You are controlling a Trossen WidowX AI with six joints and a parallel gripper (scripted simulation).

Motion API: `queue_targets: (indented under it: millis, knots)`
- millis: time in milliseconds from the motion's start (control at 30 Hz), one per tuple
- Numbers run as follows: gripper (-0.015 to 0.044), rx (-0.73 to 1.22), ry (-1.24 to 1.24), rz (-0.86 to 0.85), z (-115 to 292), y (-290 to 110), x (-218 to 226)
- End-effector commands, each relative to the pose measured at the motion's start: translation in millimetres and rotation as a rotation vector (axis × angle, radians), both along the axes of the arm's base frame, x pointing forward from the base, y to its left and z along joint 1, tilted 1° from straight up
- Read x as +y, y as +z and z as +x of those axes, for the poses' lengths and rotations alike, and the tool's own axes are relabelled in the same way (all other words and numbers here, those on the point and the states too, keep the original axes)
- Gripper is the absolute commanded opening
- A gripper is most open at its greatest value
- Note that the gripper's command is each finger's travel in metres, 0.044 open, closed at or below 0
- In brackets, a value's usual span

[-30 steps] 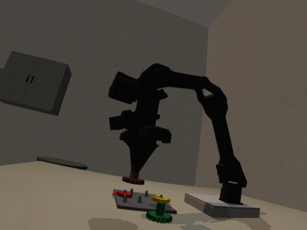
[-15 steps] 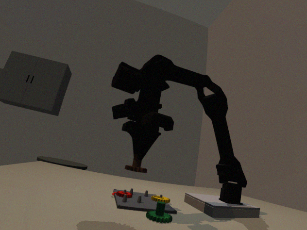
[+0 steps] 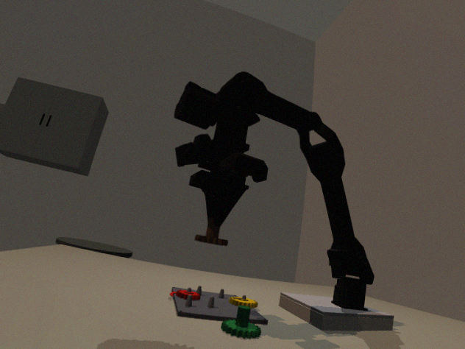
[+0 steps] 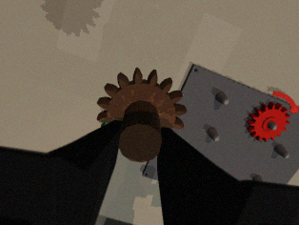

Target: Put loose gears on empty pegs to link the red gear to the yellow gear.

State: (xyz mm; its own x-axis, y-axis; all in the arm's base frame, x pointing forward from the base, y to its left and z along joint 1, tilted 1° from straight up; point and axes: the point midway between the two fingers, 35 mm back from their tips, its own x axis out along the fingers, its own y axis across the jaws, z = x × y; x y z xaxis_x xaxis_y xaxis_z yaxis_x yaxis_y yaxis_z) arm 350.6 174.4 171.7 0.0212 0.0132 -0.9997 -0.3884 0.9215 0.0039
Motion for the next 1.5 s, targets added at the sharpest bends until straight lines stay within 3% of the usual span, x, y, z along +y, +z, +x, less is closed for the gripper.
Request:
queue_targets:
  millis: [0,1467]
  knots:
    - [0.0000,-0.001,-0.006,0.002,-1.1,7.9,-0.2]
    - [0.0000,-0.011,-0.040,-0.010,25.7,-35.2,-113.6]
